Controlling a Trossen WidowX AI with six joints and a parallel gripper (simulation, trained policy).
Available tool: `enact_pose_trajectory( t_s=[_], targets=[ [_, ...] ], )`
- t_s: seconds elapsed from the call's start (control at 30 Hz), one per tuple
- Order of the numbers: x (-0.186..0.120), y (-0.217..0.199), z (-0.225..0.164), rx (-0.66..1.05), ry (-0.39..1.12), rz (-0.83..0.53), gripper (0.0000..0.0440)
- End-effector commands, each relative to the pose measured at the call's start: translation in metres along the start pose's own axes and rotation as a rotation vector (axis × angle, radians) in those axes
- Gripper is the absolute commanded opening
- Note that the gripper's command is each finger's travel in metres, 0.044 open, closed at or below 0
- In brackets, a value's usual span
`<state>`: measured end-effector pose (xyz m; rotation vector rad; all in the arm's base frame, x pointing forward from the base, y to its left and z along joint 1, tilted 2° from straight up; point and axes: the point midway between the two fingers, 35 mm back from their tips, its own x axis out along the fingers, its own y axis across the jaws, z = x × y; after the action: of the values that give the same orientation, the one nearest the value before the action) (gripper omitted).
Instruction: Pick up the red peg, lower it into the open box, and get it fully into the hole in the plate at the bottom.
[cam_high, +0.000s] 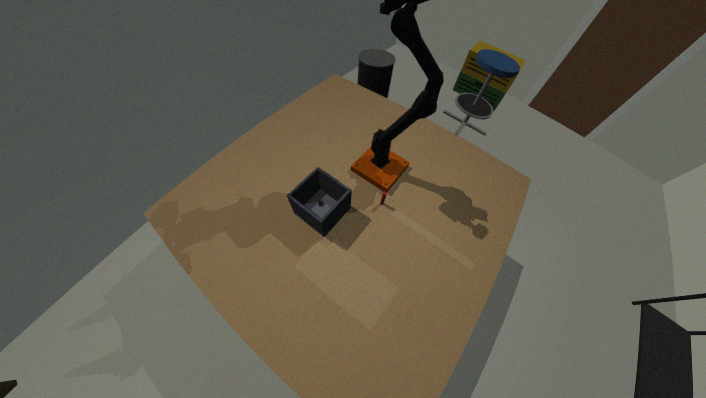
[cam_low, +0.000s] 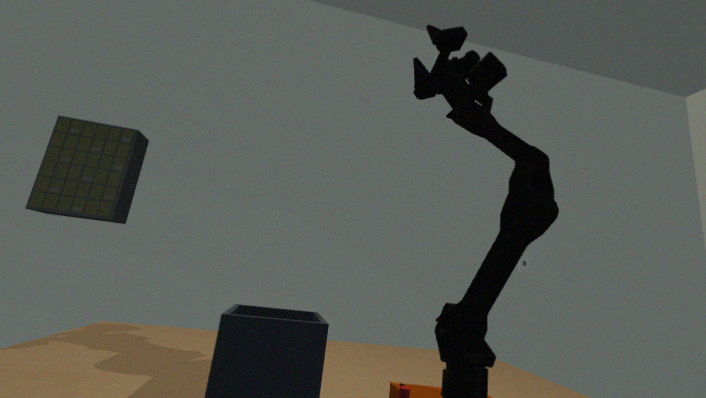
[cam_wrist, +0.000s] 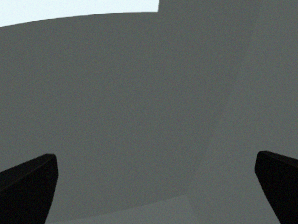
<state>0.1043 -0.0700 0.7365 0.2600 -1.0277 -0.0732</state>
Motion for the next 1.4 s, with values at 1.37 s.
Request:
enact_pose_trajectory(
  t_s=[1.37],
  targets=[
    [-0.064,-0.089,-0.210,1.133,0.469,-0.693,0.0440]
  ],
)
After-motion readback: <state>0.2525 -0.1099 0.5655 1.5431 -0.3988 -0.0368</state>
